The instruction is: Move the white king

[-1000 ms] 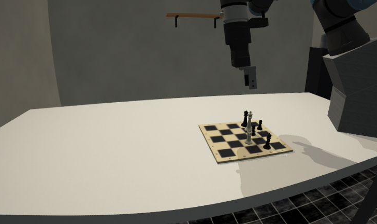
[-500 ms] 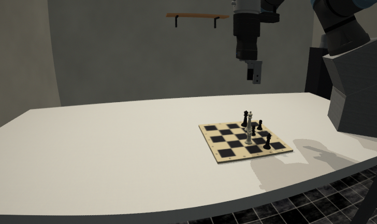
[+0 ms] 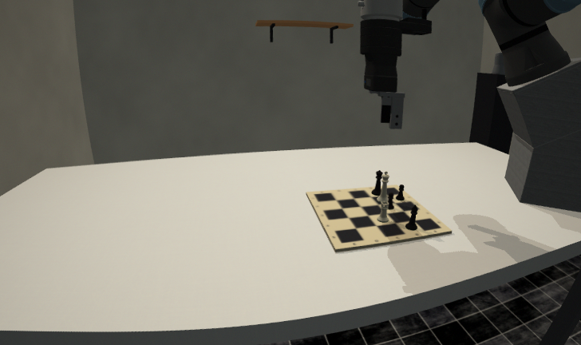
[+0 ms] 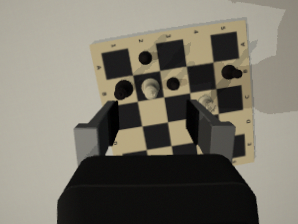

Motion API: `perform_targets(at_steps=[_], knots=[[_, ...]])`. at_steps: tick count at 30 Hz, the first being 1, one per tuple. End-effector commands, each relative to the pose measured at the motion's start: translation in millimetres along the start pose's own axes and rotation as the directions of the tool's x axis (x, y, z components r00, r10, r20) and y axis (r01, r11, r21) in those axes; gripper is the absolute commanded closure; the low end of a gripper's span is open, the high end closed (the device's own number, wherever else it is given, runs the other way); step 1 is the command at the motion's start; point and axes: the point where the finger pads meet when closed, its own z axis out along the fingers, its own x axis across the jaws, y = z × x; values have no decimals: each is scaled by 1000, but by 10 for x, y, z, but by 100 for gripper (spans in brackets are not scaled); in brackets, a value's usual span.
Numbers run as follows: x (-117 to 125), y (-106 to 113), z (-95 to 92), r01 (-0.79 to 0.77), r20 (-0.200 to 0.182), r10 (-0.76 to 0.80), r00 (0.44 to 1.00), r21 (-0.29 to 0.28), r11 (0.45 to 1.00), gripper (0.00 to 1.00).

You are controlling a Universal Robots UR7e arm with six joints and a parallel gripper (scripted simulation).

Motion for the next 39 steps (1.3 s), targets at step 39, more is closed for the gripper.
perform_targets(at_steps=[39], knots=[[-37, -25, 224, 890, 1, -890, 456, 0, 456, 0]])
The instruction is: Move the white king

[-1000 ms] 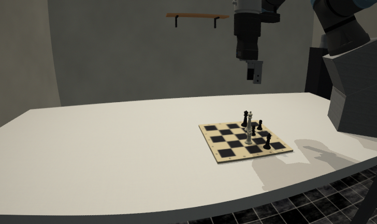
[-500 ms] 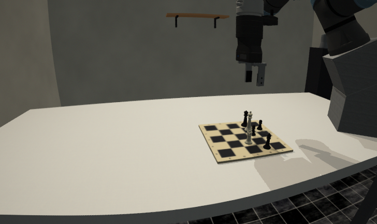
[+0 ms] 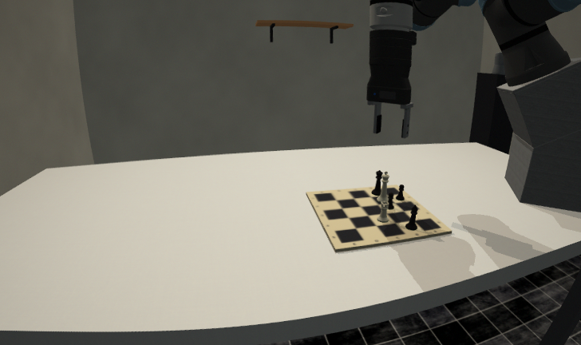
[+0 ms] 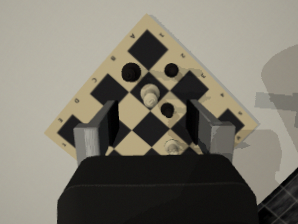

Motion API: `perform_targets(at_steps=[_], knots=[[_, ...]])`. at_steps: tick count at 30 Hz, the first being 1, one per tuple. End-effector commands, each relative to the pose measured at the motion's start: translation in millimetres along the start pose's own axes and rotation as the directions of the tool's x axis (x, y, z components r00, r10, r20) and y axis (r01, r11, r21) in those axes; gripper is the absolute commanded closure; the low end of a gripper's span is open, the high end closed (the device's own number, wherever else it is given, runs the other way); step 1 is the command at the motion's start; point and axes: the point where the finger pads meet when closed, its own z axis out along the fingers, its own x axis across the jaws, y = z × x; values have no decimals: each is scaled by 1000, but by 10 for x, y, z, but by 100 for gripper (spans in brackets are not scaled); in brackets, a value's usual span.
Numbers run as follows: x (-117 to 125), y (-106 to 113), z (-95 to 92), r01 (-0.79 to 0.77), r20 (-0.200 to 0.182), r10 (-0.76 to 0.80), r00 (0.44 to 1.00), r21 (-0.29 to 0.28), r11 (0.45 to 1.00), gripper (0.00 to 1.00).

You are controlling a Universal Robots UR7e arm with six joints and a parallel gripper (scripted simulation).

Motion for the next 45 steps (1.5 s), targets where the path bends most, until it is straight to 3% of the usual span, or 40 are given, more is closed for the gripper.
perform_targets(at_steps=[1, 10, 17, 29, 30, 45], knots=[[-6, 12, 33, 184, 1, -184, 983, -1, 983, 0], [-6, 43, 86, 452, 1, -452, 892, 0, 892, 0], [-2, 64, 112, 574, 1, -574, 819, 0, 819, 0], [-1, 72, 120, 612, 1, -612, 791, 0, 791, 0], [-1, 72, 120, 612, 1, -612, 791, 0, 791, 21], [-1, 72, 120, 612, 1, -612, 791, 0, 791, 21]])
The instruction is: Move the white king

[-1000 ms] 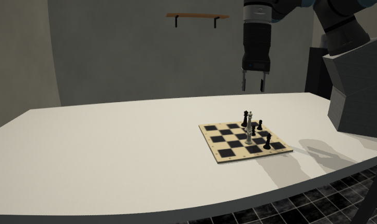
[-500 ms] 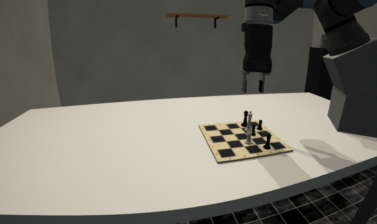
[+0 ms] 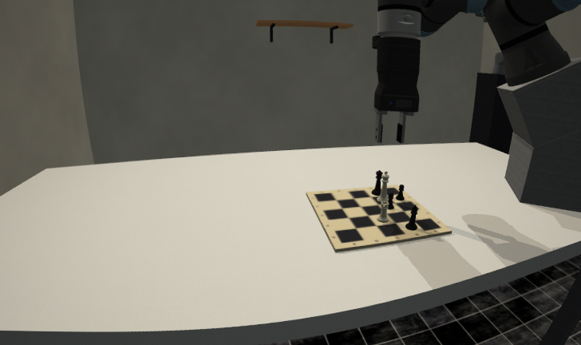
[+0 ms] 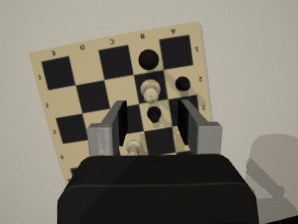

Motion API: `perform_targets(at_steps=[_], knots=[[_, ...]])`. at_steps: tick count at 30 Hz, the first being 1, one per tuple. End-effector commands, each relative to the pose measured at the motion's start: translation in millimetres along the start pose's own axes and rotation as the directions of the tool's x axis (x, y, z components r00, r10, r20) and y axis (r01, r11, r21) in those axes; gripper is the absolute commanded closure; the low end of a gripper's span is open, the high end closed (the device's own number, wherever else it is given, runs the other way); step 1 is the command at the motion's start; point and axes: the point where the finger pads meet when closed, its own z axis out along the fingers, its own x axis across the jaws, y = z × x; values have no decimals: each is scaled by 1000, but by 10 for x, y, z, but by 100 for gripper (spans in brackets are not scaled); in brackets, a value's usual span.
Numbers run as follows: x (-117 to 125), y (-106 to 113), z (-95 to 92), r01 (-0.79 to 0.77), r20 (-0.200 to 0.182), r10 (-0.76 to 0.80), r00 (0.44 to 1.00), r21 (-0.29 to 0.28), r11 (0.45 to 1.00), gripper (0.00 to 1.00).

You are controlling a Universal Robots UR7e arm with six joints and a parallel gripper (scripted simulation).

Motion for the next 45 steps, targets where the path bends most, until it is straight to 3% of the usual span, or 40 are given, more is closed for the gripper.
perform_targets(at_steps=[1, 28, 45], knots=[[-3, 0, -3, 0, 1, 0, 1000, 0, 1000, 21], [-3, 0, 7, 0, 1, 0, 1000, 0, 1000, 21], [-3, -3, 147, 0, 1, 0, 1000, 0, 1000, 21]])
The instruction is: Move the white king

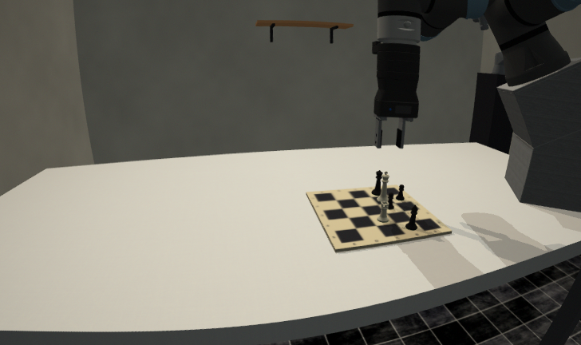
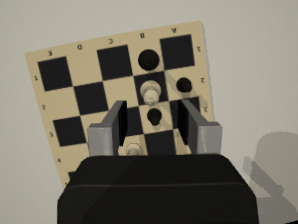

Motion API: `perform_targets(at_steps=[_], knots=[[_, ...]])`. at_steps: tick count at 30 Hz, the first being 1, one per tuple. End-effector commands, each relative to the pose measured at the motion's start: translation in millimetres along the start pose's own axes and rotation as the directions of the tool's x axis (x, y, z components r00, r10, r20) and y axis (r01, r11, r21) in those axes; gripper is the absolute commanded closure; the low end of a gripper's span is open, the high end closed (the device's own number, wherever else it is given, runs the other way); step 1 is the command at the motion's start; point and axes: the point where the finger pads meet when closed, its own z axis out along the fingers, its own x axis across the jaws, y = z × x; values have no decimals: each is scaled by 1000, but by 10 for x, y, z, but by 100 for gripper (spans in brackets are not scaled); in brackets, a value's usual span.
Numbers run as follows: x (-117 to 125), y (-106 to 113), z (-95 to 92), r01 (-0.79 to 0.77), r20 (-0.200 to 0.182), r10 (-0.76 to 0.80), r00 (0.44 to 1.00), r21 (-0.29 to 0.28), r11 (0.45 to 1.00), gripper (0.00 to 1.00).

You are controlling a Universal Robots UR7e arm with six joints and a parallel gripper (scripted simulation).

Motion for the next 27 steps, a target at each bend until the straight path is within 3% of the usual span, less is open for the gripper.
perform_targets(at_steps=[1, 27], knots=[[-3, -1, 56, 0, 1, 0, 1000, 0, 1000, 21], [-1, -8, 387, 0, 1, 0, 1000, 0, 1000, 21]])
